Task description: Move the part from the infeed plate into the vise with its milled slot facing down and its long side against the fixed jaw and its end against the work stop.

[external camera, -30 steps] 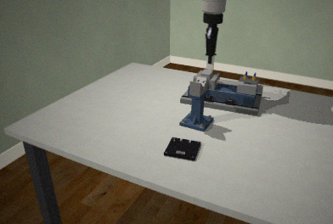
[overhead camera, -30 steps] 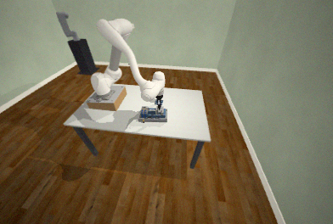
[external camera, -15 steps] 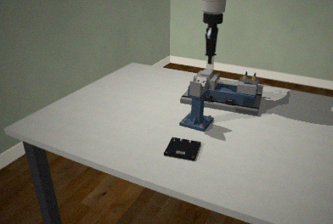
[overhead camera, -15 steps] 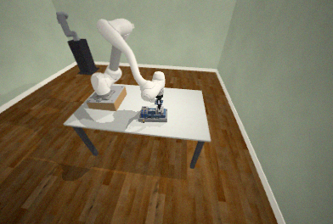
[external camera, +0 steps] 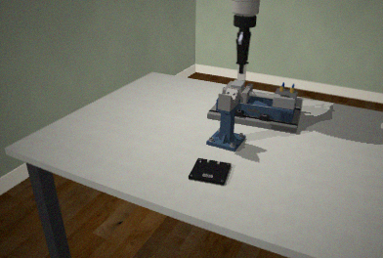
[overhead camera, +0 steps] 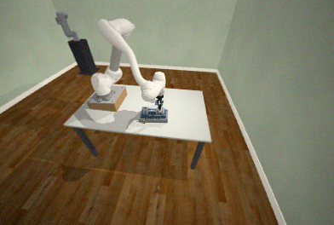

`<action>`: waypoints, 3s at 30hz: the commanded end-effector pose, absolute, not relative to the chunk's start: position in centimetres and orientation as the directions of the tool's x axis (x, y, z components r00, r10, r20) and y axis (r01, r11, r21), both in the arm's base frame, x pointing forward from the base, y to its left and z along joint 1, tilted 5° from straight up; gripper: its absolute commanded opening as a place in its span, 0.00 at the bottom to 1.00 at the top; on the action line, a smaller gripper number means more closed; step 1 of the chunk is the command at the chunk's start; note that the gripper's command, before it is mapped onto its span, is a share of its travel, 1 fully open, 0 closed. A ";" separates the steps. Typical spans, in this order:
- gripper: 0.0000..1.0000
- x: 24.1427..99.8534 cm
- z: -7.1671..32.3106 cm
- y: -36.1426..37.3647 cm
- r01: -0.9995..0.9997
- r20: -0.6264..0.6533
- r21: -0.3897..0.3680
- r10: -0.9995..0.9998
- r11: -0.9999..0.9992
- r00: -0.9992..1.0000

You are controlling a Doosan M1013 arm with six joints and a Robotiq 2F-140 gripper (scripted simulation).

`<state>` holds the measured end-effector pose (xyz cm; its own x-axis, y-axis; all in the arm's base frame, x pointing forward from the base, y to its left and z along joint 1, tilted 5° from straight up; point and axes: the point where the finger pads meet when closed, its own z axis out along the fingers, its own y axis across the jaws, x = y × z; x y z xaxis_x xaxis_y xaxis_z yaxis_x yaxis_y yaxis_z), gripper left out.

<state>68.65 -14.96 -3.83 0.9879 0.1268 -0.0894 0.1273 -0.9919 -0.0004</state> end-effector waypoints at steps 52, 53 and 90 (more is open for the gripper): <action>0.00 68.9 -3.7 -16.8 0.121 -0.085 0.001 0.120 -0.993 0.989; 0.00 69.0 -3.7 -17.0 0.121 -0.085 0.001 0.120 -0.993 0.989; 0.00 69.3 -0.8 -17.7 0.121 -0.085 0.001 0.120 -0.993 0.989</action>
<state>69.15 -17.53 -1.86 0.9898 0.1122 -0.0879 0.1126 -0.9936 -0.0002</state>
